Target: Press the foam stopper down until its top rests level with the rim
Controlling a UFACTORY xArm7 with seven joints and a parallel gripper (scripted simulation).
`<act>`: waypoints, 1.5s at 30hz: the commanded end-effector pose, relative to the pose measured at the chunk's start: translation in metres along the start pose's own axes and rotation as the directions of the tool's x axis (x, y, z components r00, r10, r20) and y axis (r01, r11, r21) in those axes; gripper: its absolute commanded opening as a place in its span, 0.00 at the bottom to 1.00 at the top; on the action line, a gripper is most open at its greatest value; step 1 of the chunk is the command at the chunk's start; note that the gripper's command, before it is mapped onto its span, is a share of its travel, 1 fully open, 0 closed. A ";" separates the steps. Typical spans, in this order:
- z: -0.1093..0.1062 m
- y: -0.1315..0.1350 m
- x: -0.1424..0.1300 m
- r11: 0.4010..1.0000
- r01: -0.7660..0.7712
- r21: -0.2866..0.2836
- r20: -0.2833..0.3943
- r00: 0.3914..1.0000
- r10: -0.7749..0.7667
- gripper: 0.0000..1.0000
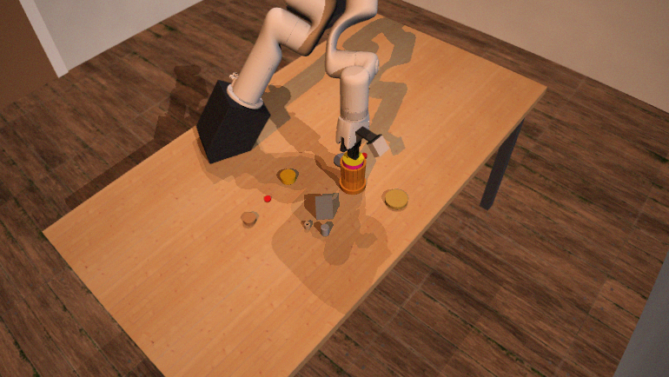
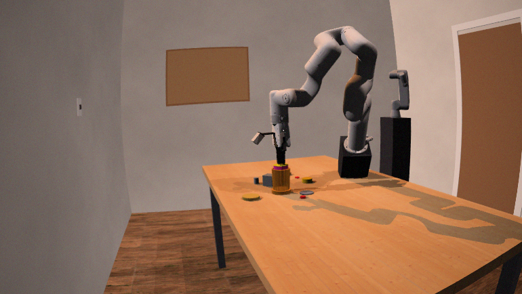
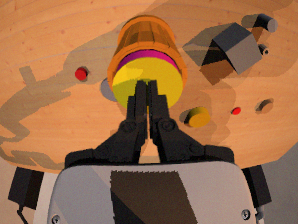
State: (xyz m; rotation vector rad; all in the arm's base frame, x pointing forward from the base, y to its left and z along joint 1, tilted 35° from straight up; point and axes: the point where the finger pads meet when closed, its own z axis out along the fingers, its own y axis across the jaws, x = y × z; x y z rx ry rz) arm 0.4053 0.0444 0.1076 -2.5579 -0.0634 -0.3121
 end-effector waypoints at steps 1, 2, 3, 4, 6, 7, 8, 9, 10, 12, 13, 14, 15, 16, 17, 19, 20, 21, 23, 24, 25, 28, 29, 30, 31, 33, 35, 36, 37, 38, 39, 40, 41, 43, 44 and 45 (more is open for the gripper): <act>0.002 0.001 0.002 1.000 -0.001 -0.002 -0.004 1.000 0.001 0.00; 0.002 0.001 0.002 1.000 -0.001 -0.002 -0.004 1.000 0.001 0.00; 0.002 0.001 0.002 1.000 -0.001 -0.002 -0.004 1.000 0.001 0.00; 0.002 0.001 0.002 1.000 -0.001 -0.002 -0.004 1.000 0.001 0.00; 0.002 0.001 0.002 1.000 -0.001 -0.002 -0.004 1.000 0.001 0.00; 0.002 0.001 0.002 1.000 -0.001 -0.002 -0.004 1.000 0.001 0.00; 0.002 0.001 0.002 1.000 -0.001 -0.002 -0.004 1.000 0.001 0.00; 0.002 0.001 0.002 1.000 -0.001 -0.002 -0.004 1.000 0.001 0.00; 0.002 0.001 0.002 1.000 -0.001 -0.002 -0.004 1.000 0.001 0.00; 0.003 0.001 0.002 1.000 -0.001 -0.002 -0.004 1.000 0.001 0.00; 0.003 0.001 0.002 1.000 -0.001 -0.002 -0.004 1.000 0.001 0.00; 0.003 0.001 0.002 1.000 -0.001 -0.002 -0.004 1.000 0.001 0.00; 0.003 0.001 0.002 1.000 -0.001 -0.002 -0.004 1.000 0.001 0.00; 0.004 0.001 0.002 1.000 -0.001 -0.002 -0.004 1.000 0.001 0.00; 0.004 0.001 0.002 1.000 -0.001 -0.002 -0.004 1.000 0.001 0.00; 0.005 0.001 0.002 1.000 -0.001 -0.002 -0.004 1.000 0.001 0.00; 0.005 0.001 0.002 1.000 -0.001 -0.002 -0.004 1.000 0.001 0.00; 0.005 0.001 0.002 1.000 -0.001 -0.002 -0.004 1.000 0.001 0.00; 0.006 0.001 0.002 1.000 -0.001 -0.002 -0.004 1.000 0.001 0.00; 0.007 0.001 0.002 1.000 -0.001 -0.002 -0.004 1.000 0.001 0.00; 0.007 0.001 0.002 1.000 -0.001 -0.002 -0.004 1.000 0.001 0.00; 0.008 0.001 0.002 1.000 -0.001 -0.002 -0.004 1.000 0.001 0.00; 0.008 0.001 0.002 1.000 -0.001 -0.002 -0.004 1.000 0.001 0.00; 0.009 0.001 0.002 1.000 -0.001 -0.002 -0.004 1.000 0.001 0.00; 0.009 0.001 0.002 1.000 -0.001 -0.002 -0.004 1.000 0.001 0.00; 0.011 0.001 0.002 1.000 -0.001 -0.002 -0.004 1.000 0.001 0.00; 0.012 0.001 0.002 1.000 -0.001 -0.002 -0.004 1.000 0.001 0.00; 0.013 0.001 0.002 1.000 -0.001 -0.002 -0.004 1.000 0.001 0.00; 0.013 0.001 0.002 1.000 -0.001 -0.002 -0.004 1.000 0.001 0.00; 0.014 0.001 0.002 1.000 -0.001 -0.002 -0.004 1.000 0.001 0.00; 0.014 0.001 0.002 1.000 -0.001 -0.002 -0.004 1.000 0.001 0.00; 0.015 0.001 0.002 1.000 -0.001 -0.002 -0.004 1.000 0.001 0.00; 0.016 0.001 0.002 1.000 -0.001 -0.002 -0.004 1.000 0.001 0.00; 0.016 0.001 0.002 1.000 -0.001 -0.002 -0.004 1.000 0.001 0.00; 0.016 0.001 0.002 1.000 -0.001 -0.002 -0.004 1.000 0.001 0.00; 0.017 0.001 0.002 1.000 -0.001 -0.002 -0.004 1.000 0.001 0.00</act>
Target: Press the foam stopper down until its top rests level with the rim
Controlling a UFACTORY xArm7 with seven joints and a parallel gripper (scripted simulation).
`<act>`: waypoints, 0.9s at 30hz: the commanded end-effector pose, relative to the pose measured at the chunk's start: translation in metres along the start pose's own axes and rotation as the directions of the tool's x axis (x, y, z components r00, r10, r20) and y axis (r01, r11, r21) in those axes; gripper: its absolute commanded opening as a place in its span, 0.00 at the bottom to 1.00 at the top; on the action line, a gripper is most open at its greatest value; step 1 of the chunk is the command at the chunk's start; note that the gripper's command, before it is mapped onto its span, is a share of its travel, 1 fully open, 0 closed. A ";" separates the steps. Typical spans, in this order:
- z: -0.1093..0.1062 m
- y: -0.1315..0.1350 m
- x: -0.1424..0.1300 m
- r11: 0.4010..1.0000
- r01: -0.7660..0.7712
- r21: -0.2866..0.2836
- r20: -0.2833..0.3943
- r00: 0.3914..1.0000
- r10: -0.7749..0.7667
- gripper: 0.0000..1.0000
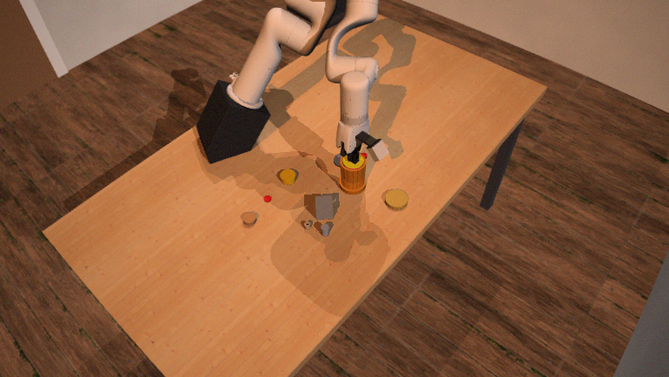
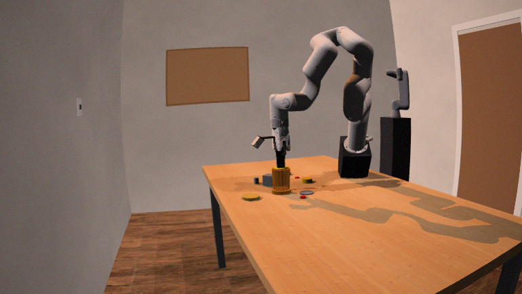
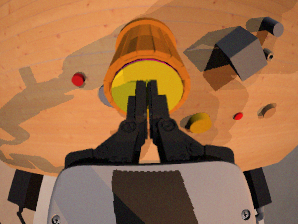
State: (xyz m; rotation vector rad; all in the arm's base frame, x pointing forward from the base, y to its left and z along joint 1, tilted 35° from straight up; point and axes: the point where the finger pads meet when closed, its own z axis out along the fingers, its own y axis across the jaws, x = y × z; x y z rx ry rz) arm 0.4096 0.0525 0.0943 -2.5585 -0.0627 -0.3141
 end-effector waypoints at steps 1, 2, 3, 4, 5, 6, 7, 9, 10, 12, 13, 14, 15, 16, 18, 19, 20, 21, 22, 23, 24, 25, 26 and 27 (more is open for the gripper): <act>0.001 0.001 0.001 1.000 -0.001 -0.001 -0.003 1.000 0.001 0.00; 0.002 0.001 0.001 1.000 -0.001 -0.001 -0.003 1.000 0.001 0.00; 0.002 0.001 0.001 1.000 -0.001 -0.001 -0.003 1.000 0.001 0.00; 0.003 0.001 0.001 1.000 -0.001 -0.001 -0.003 1.000 0.001 0.00; 0.003 0.001 0.001 1.000 -0.001 -0.001 -0.003 1.000 0.001 0.00; 0.004 0.001 0.001 1.000 -0.001 -0.001 -0.003 1.000 0.001 0.00; 0.004 0.001 0.001 1.000 -0.001 -0.001 -0.003 1.000 0.001 0.00; 0.005 0.001 0.001 1.000 -0.001 -0.001 -0.003 1.000 0.001 0.00; 0.005 0.001 0.001 1.000 -0.001 -0.001 -0.003 1.000 0.001 0.00; 0.006 0.001 0.001 1.000 -0.001 -0.001 -0.003 1.000 0.001 0.00; 0.006 0.001 0.001 1.000 -0.001 -0.001 -0.003 1.000 0.001 0.00; 0.006 0.001 0.001 1.000 -0.001 -0.001 -0.003 1.000 0.001 0.00; 0.006 0.001 0.001 1.000 -0.001 -0.001 -0.003 1.000 0.001 0.00; 0.006 0.001 0.001 1.000 -0.001 -0.001 -0.003 1.000 0.001 0.00; 0.007 0.001 0.001 1.000 -0.001 -0.001 -0.003 1.000 0.001 0.00; 0.007 0.001 0.001 1.000 -0.001 -0.001 -0.003 1.000 0.001 0.00; 0.007 0.001 0.001 1.000 -0.001 -0.001 -0.003 1.000 0.001 0.00; 0.007 0.001 0.001 1.000 -0.001 -0.001 -0.003 1.000 0.001 0.00; 0.007 0.001 0.001 1.000 -0.001 -0.001 -0.003 1.000 0.001 0.00; 0.007 0.001 0.001 1.000 -0.001 -0.001 -0.003 1.000 0.001 0.00; 0.007 0.001 0.001 1.000 -0.001 -0.001 -0.003 1.000 0.001 0.00; 0.007 0.001 0.001 1.000 -0.001 -0.001 -0.003 1.000 0.001 0.00; 0.007 0.001 0.001 1.000 -0.001 -0.001 -0.003 1.000 0.001 0.00; 0.007 0.001 0.001 1.000 -0.001 -0.001 -0.003 1.000 0.001 0.00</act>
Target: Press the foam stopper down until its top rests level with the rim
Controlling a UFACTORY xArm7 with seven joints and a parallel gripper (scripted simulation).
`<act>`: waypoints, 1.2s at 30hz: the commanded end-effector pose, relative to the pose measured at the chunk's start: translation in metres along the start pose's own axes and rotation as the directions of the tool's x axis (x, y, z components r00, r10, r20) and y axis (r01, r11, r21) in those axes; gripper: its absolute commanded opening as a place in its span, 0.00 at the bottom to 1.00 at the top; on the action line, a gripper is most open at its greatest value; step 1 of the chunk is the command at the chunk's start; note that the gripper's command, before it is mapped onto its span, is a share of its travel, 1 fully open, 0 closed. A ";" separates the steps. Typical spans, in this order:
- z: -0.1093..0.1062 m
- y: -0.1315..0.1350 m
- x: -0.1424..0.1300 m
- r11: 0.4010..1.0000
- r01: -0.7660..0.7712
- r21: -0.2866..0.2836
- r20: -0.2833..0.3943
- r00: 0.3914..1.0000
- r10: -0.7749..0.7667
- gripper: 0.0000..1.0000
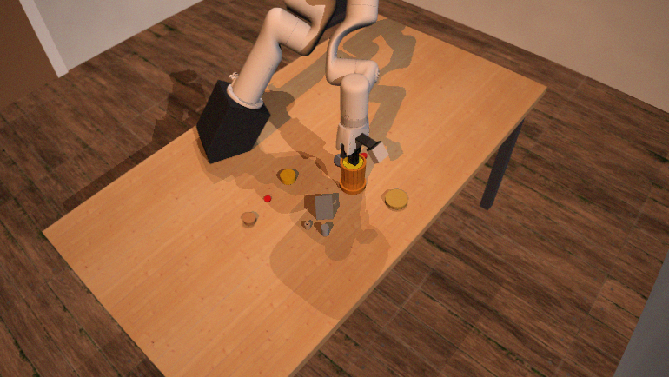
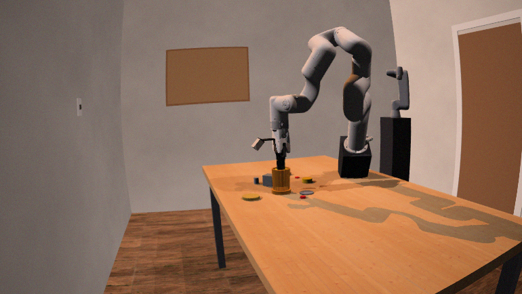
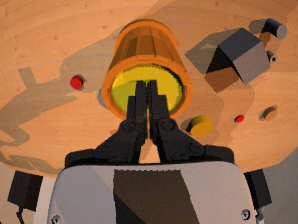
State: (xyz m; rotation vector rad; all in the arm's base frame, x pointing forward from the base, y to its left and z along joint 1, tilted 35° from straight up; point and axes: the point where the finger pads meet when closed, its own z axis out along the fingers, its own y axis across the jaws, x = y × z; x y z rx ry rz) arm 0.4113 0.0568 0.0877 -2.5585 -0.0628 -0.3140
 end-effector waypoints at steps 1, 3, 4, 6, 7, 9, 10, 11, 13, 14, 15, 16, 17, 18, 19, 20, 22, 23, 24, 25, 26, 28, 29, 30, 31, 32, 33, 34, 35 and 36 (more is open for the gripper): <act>-0.001 0.001 0.001 1.000 -0.001 -0.001 -0.003 1.000 0.001 0.00; -0.001 0.001 0.001 1.000 -0.001 -0.001 -0.003 1.000 0.001 0.00; -0.001 0.001 0.001 1.000 -0.001 -0.001 -0.003 1.000 0.001 0.00; -0.001 0.001 0.001 1.000 -0.001 -0.001 -0.003 1.000 0.001 0.00; -0.001 0.001 0.001 1.000 -0.001 -0.001 -0.003 1.000 0.001 0.00; -0.001 0.001 0.001 1.000 -0.001 -0.001 -0.003 1.000 0.001 0.00; -0.001 0.001 0.001 1.000 -0.001 -0.001 -0.003 1.000 0.001 0.00; -0.001 0.001 0.001 1.000 -0.001 -0.001 -0.003 1.000 0.001 0.00; -0.001 0.001 0.001 1.000 -0.001 -0.001 -0.003 1.000 0.001 0.00; -0.001 0.001 0.001 1.000 -0.001 -0.001 -0.003 1.000 0.001 0.00; -0.001 0.001 0.001 1.000 -0.001 -0.001 -0.003 1.000 0.001 0.00; -0.002 0.001 0.001 1.000 -0.001 -0.001 -0.003 1.000 0.001 0.00; -0.002 0.001 0.001 1.000 -0.001 -0.001 -0.003 1.000 0.001 0.00; -0.003 0.001 0.001 1.000 -0.001 -0.001 -0.003 1.000 0.001 0.00; -0.005 0.001 0.001 1.000 -0.001 -0.001 -0.003 1.000 0.001 0.00; -0.006 0.001 0.001 1.000 -0.001 -0.001 -0.003 1.000 0.001 0.00; -0.006 0.001 0.001 1.000 -0.001 -0.001 -0.003 1.000 0.001 0.00; -0.008 0.001 0.001 1.000 -0.001 -0.001 -0.003 1.000 0.001 0.00; -0.010 0.001 0.001 1.000 -0.001 -0.001 -0.003 1.000 0.001 0.00; -0.013 0.001 0.001 1.000 -0.001 -0.001 -0.003 1.000 0.001 0.00; -0.015 0.001 0.001 1.000 -0.001 -0.001 -0.003 1.000 0.001 0.00; -0.021 0.001 0.001 1.000 -0.001 -0.001 -0.003 1.000 0.001 0.00; -0.024 0.001 0.001 1.000 -0.001 -0.001 -0.003 1.000 0.001 0.00; -0.027 0.001 0.001 1.000 -0.001 -0.001 -0.003 1.000 0.001 0.00; -0.030 0.001 0.001 1.000 -0.001 -0.001 -0.003 1.000 0.001 0.00; -0.033 0.001 0.001 1.000 -0.001 -0.001 -0.003 1.000 0.001 0.00; -0.036 0.001 0.001 1.000 -0.001 -0.001 -0.003 1.000 0.001 0.00; -0.039 0.001 0.001 1.000 -0.001 -0.001 -0.003 1.000 0.001 0.00; -0.042 0.001 0.001 1.000 -0.001 -0.001 -0.003 1.000 0.001 0.00; -0.044 0.001 0.001 1.000 -0.001 -0.001 -0.003 1.000 0.001 0.00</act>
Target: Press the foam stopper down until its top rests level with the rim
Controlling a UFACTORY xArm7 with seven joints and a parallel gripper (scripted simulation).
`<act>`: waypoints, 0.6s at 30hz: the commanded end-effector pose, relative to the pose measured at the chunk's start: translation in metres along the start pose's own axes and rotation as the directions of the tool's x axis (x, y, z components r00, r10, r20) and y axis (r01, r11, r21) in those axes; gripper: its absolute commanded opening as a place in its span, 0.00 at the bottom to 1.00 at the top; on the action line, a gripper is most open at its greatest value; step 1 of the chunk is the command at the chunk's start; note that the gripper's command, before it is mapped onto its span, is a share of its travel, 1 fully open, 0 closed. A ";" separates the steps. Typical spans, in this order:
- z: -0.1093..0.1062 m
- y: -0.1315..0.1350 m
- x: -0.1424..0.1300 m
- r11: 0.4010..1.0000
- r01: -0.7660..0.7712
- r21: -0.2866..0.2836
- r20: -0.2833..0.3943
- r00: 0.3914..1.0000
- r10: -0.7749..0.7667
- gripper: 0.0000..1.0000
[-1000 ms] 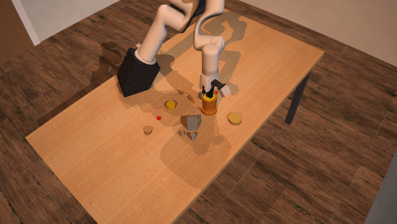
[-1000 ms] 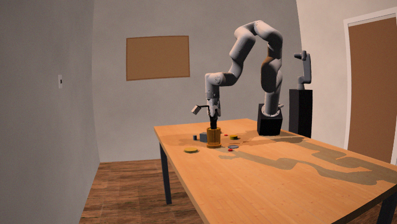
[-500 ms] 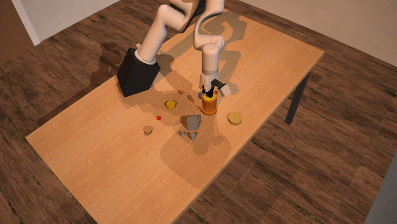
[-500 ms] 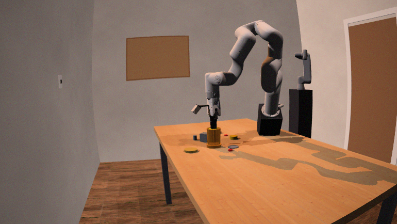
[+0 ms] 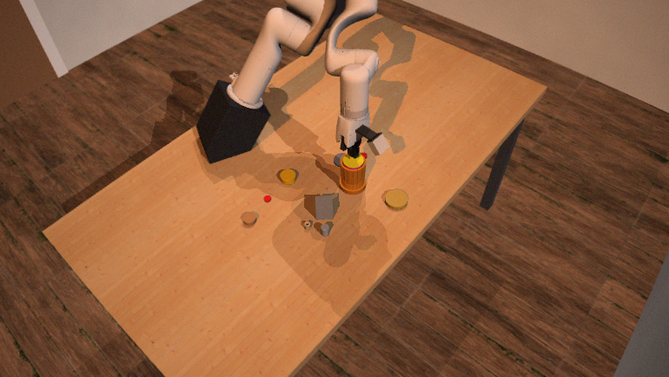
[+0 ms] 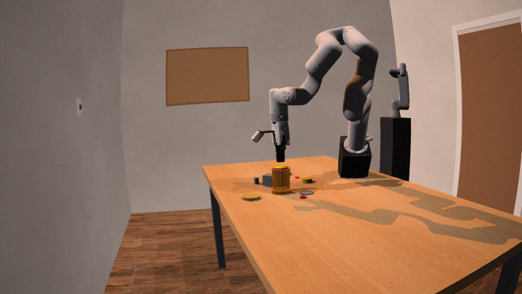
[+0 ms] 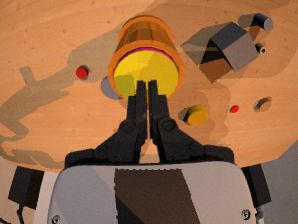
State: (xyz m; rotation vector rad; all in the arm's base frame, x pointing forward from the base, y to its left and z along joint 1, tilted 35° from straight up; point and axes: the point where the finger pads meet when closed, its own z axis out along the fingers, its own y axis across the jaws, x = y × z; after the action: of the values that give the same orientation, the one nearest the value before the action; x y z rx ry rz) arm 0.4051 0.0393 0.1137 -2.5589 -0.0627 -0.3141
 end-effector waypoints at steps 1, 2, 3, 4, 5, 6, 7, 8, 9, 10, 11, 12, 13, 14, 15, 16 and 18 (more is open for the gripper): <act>-0.014 0.000 0.000 1.000 -0.001 -0.001 -0.003 1.000 0.001 0.00; -0.014 0.000 0.000 1.000 -0.001 -0.001 -0.003 1.000 0.001 0.00; -0.014 0.000 0.000 1.000 -0.001 -0.001 -0.003 1.000 0.001 0.00; -0.016 0.000 0.000 1.000 -0.001 -0.001 -0.003 1.000 0.001 0.00; -0.017 0.000 0.000 1.000 -0.001 -0.001 -0.003 1.000 0.001 0.00; -0.018 0.000 0.000 1.000 -0.001 -0.001 -0.003 1.000 0.001 0.00; -0.019 0.000 0.000 1.000 -0.001 -0.001 -0.003 1.000 0.001 0.00; -0.020 0.000 0.000 1.000 -0.001 -0.001 -0.003 1.000 0.001 0.00; -0.020 0.000 0.000 1.000 -0.001 -0.001 -0.003 1.000 0.001 0.00; -0.020 0.000 0.000 1.000 -0.001 -0.001 -0.003 1.000 0.001 0.00; -0.020 0.000 0.000 1.000 -0.001 -0.001 -0.003 1.000 0.001 0.00; -0.020 0.000 0.000 1.000 -0.001 -0.001 -0.003 1.000 0.001 0.00; -0.020 0.000 0.000 1.000 -0.001 -0.001 -0.003 1.000 0.001 0.00; -0.020 0.000 0.000 1.000 -0.001 -0.001 -0.003 1.000 0.001 0.00; -0.020 0.000 0.000 1.000 -0.001 -0.001 -0.003 1.000 0.001 0.00; -0.020 0.000 0.000 1.000 -0.001 -0.001 -0.003 1.000 0.001 0.00; -0.020 0.000 0.000 1.000 -0.001 -0.001 -0.003 1.000 0.001 0.00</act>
State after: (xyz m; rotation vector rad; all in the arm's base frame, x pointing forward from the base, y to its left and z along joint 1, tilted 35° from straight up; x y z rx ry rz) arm 0.4004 0.0297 0.1292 -2.5583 -0.0629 -0.3131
